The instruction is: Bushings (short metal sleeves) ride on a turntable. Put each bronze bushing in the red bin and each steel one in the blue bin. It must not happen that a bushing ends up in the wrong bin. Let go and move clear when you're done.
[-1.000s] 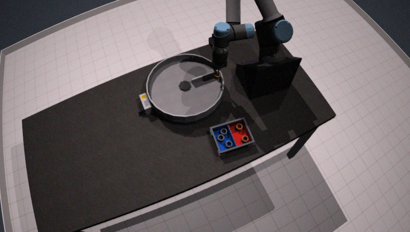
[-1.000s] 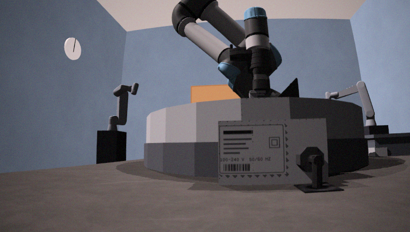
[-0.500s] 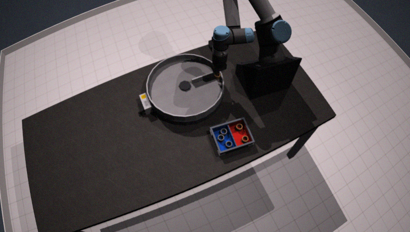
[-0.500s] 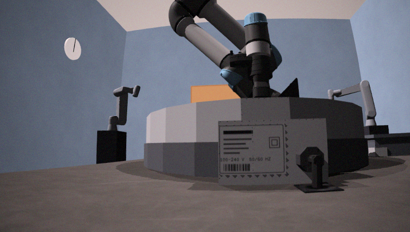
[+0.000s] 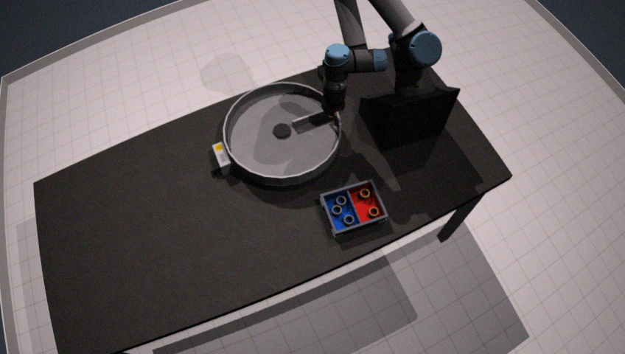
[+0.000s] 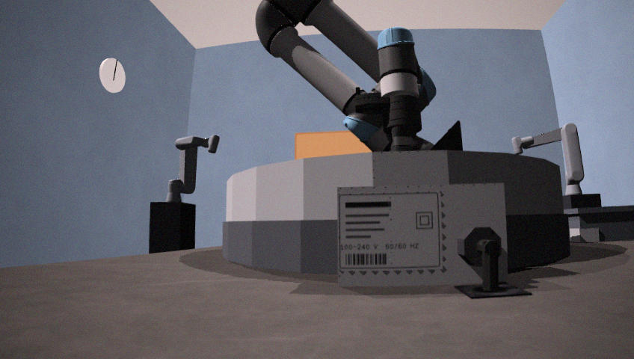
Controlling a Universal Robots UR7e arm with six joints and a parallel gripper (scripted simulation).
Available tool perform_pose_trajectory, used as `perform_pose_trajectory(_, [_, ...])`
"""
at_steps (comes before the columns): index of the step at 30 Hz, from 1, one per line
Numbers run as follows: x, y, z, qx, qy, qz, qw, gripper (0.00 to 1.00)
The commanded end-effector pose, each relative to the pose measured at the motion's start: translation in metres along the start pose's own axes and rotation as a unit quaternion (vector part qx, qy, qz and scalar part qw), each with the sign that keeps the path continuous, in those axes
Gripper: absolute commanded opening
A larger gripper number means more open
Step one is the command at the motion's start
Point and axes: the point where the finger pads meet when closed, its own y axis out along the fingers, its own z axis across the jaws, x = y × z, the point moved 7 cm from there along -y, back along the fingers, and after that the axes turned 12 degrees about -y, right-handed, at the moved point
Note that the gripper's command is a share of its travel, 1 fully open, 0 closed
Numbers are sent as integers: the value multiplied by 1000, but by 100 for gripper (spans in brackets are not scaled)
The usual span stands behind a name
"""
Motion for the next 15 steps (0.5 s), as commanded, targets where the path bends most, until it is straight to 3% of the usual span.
perform_pose_trajectory(1, [0,1,0,-1,0,1,1000,40])
perform_pose_trajectory(15, [0,10,0,-1,0,0,1000,40])
